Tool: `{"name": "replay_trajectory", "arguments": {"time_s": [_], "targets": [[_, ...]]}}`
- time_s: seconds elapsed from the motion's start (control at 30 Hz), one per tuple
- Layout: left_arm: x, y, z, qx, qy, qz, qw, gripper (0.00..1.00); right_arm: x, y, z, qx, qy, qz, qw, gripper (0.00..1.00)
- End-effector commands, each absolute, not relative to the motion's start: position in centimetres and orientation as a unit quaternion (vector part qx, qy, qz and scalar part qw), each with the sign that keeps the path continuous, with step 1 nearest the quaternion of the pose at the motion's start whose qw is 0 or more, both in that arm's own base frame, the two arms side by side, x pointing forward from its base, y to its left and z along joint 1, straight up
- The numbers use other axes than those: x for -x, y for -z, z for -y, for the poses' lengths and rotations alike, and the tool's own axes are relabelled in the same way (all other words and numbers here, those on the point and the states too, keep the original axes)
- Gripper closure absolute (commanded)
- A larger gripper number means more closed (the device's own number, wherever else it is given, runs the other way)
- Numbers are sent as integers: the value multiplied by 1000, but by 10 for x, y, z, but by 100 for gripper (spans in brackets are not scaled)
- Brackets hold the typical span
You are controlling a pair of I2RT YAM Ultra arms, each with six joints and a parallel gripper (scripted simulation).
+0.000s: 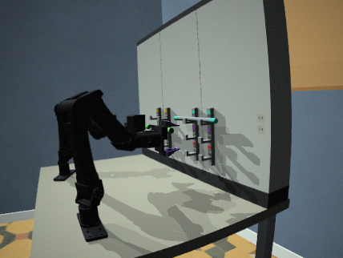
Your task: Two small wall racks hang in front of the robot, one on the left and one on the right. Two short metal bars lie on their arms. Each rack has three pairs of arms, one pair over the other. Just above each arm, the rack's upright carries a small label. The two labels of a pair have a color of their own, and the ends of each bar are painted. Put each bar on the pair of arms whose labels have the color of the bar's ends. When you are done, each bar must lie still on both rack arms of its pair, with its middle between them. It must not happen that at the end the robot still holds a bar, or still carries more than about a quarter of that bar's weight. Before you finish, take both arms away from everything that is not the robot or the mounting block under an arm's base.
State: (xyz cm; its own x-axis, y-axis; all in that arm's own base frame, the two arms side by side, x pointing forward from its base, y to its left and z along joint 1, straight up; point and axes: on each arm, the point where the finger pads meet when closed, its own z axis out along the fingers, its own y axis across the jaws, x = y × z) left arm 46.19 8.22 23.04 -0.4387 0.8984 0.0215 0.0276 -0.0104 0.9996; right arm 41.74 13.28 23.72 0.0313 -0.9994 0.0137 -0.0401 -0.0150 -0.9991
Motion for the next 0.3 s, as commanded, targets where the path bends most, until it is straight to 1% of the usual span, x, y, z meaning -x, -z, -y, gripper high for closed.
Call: {"name": "replay_trajectory", "arguments": {"time_s": [0.0, 0.27], "targets": [[-456, -238, -85, -374, -600, -600, 374, 0, -415, -245, -139, 502, 489, -500, 510, 0], [-456, -238, -85, -374, -600, -600, 374, 0, -409, -238, -153, 502, 489, -500, 510, 0]]}}
